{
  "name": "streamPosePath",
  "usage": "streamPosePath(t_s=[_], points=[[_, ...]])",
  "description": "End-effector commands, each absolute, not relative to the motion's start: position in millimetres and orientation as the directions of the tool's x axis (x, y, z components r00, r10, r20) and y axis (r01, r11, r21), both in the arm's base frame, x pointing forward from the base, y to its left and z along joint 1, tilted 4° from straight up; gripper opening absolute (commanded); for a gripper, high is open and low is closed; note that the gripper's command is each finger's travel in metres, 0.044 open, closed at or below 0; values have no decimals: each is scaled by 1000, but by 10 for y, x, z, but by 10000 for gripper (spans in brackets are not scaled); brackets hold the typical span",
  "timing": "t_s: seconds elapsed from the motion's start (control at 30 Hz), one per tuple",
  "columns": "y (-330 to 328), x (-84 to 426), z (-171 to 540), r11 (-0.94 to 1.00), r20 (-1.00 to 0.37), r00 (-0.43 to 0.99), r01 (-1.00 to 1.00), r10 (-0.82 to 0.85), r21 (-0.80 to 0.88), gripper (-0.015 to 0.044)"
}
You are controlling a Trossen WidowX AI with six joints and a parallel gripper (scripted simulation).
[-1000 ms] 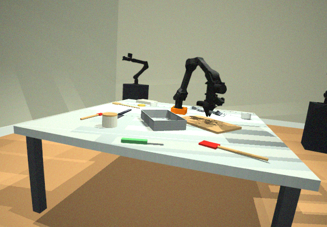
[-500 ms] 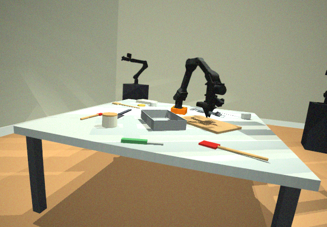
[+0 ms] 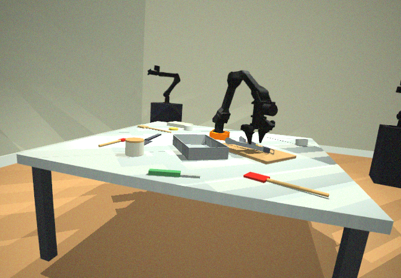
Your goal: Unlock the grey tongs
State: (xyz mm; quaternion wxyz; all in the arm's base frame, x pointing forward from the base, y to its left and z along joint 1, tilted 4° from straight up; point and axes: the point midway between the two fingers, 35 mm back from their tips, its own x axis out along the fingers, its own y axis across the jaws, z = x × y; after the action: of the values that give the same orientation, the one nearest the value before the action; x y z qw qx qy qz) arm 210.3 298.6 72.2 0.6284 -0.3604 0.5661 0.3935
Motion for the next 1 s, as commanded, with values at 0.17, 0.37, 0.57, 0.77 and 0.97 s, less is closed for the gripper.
streamPosePath(t_s=[0.17,0.37,0.57,0.77,0.97], points=[[3137,1912,895,430,-995,47,-903,85,-6,440],[3468,1195,1469,429,-995,43,-903,88,-1,440],[3531,693,1836,429,-995,41,-903,90,1,440],[3530,693,1853,429,-995,41,-903,90,1,440],[3484,684,2182,426,-995,42,-905,93,2,440]])
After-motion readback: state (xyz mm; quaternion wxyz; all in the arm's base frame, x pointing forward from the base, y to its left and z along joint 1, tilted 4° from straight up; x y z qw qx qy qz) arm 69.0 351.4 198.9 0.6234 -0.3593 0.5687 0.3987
